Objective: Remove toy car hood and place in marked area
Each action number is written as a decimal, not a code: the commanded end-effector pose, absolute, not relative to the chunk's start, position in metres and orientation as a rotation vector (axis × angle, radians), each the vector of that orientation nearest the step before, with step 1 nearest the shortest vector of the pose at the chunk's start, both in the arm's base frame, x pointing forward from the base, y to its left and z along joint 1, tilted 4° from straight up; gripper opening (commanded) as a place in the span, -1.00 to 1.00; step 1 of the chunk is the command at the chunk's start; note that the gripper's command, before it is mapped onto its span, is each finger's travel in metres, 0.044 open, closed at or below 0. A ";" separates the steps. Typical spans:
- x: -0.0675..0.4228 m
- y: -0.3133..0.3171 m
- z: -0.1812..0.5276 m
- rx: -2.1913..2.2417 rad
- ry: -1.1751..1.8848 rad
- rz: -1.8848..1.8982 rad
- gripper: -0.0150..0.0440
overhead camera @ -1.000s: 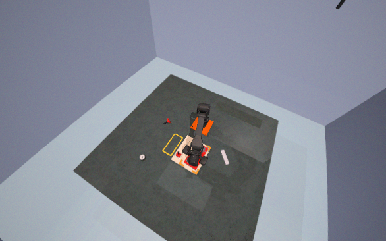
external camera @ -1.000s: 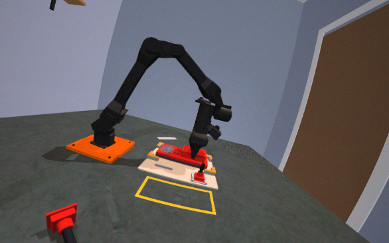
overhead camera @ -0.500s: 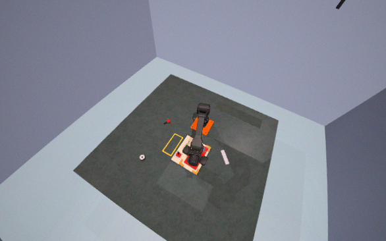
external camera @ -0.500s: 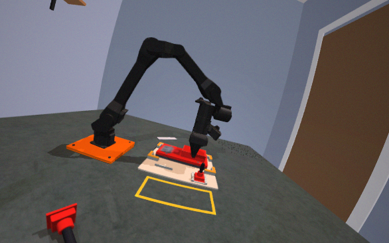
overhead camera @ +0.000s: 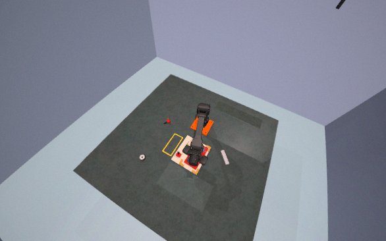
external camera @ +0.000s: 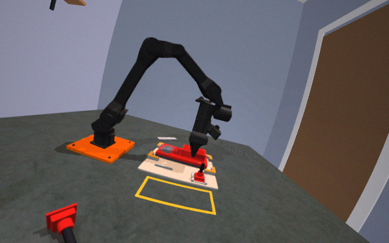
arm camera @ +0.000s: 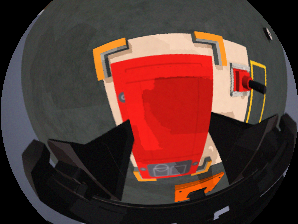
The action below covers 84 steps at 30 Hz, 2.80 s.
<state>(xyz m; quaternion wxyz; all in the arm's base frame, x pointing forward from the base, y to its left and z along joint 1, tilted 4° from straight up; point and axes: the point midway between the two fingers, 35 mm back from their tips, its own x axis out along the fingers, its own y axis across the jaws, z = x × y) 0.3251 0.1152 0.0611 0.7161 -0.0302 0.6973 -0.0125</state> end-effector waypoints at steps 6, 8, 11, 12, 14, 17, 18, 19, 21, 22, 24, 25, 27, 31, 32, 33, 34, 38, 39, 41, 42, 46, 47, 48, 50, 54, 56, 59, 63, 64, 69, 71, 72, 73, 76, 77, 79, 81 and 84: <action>0.327 0.116 0.070 -0.063 1.534 -0.026 -0.49; 0.327 0.116 0.072 -0.063 1.534 -0.026 -0.49; 0.327 0.116 0.074 -0.063 1.534 -0.026 -0.49; 0.327 0.117 0.074 -0.063 1.534 -0.026 -0.49; 0.326 0.117 0.076 -0.063 1.534 -0.026 -0.49; 0.326 0.117 0.078 -0.063 1.534 -0.026 -0.49; 0.326 0.117 0.078 -0.063 1.534 -0.026 -0.49; 0.326 0.117 0.079 -0.063 1.534 -0.026 -0.49; 0.326 0.117 0.080 -0.063 1.534 -0.026 -0.49; 0.326 0.117 0.081 -0.063 1.534 -0.026 -0.49; 0.326 0.117 0.082 -0.063 1.534 -0.026 -0.49; 0.326 0.117 0.083 -0.063 1.534 -0.026 -0.49; 0.326 0.117 0.084 -0.063 1.534 -0.026 -0.49; 0.326 0.117 0.087 -0.063 1.534 -0.026 -0.49; 0.326 0.117 0.087 -0.063 1.534 -0.026 -0.49; 0.326 0.117 0.088 -0.063 1.534 -0.026 -0.49; 0.326 0.117 0.088 -0.063 1.534 -0.026 -0.49; 0.326 0.118 0.095 -0.063 1.534 -0.026 -0.49; 0.326 0.118 0.098 -0.063 1.534 -0.026 -0.49; 0.326 0.119 0.104 -0.063 1.534 -0.026 -0.49; 0.326 0.119 0.107 -0.063 1.534 -0.026 -0.49; 0.325 0.119 0.120 -0.062 1.534 -0.026 -0.49; 0.325 0.120 0.123 -0.062 1.534 -0.026 -0.49; 0.324 0.120 0.126 -0.062 1.534 -0.026 -0.49; 0.324 0.120 0.130 -0.062 1.534 -0.026 -0.49; 0.325 0.114 0.122 -0.070 1.549 -0.027 -0.49; 0.327 0.106 0.123 -0.070 1.549 -0.027 -0.49; 0.329 0.095 0.124 -0.069 1.548 -0.027 -0.49; 0.332 0.079 0.126 -0.069 1.547 -0.027 -0.49; 0.332 0.075 0.126 -0.069 1.547 -0.027 -0.49; 0.334 0.056 0.129 -0.068 1.545 -0.027 -0.49; 0.335 0.049 0.129 -0.068 1.545 -0.027 -0.49; 0.335 0.045 0.130 -0.068 1.545 -0.027 -0.49; 0.335 0.041 0.130 -0.068 1.544 -0.027 -0.49; 0.335 0.029 0.131 -0.068 1.543 -0.028 -0.49; 0.335 0.026 0.132 -0.068 1.543 -0.028 -0.49; 0.335 0.018 0.133 -0.068 1.542 -0.028 -0.49; 0.335 0.010 0.134 -0.068 1.542 -0.029 -0.49; 0.334 -0.001 0.135 -0.067 1.539 -0.028 -0.49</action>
